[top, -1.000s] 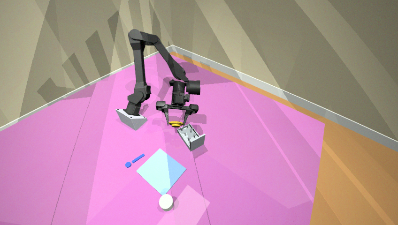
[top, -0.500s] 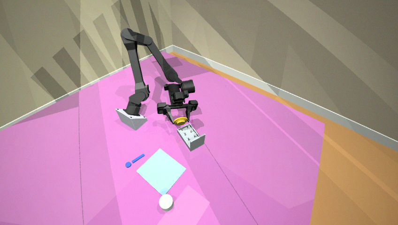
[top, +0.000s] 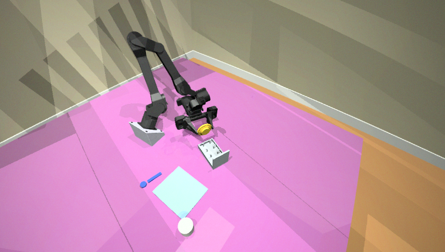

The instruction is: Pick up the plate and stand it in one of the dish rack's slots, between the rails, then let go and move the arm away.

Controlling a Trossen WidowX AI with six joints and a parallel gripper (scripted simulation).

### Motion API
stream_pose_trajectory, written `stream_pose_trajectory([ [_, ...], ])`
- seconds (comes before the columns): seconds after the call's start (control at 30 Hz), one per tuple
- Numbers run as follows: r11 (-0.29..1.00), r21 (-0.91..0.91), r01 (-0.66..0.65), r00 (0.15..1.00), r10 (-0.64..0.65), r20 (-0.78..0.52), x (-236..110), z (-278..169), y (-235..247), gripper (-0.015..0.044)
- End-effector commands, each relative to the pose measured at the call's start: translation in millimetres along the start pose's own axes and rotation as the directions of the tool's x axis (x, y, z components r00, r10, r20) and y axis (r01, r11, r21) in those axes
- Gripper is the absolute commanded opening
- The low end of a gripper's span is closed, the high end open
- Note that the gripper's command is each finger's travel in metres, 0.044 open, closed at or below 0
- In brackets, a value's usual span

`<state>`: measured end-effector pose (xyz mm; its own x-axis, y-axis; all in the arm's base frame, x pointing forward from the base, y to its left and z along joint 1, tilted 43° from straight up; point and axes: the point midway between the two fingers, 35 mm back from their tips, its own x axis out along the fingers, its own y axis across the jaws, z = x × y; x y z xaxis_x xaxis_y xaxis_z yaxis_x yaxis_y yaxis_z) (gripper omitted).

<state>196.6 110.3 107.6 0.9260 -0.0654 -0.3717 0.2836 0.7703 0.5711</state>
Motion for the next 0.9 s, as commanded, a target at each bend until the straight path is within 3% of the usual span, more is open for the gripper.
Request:
stream_pose_trajectory([
  [0.0,0.998,0.030,-0.056,0.997,0.055,0.052,-7,2,-1,0.0000],
  [0.87,0.997,0.039,-0.067,0.996,0.065,0.056,6,-19,2,0.0000],
])
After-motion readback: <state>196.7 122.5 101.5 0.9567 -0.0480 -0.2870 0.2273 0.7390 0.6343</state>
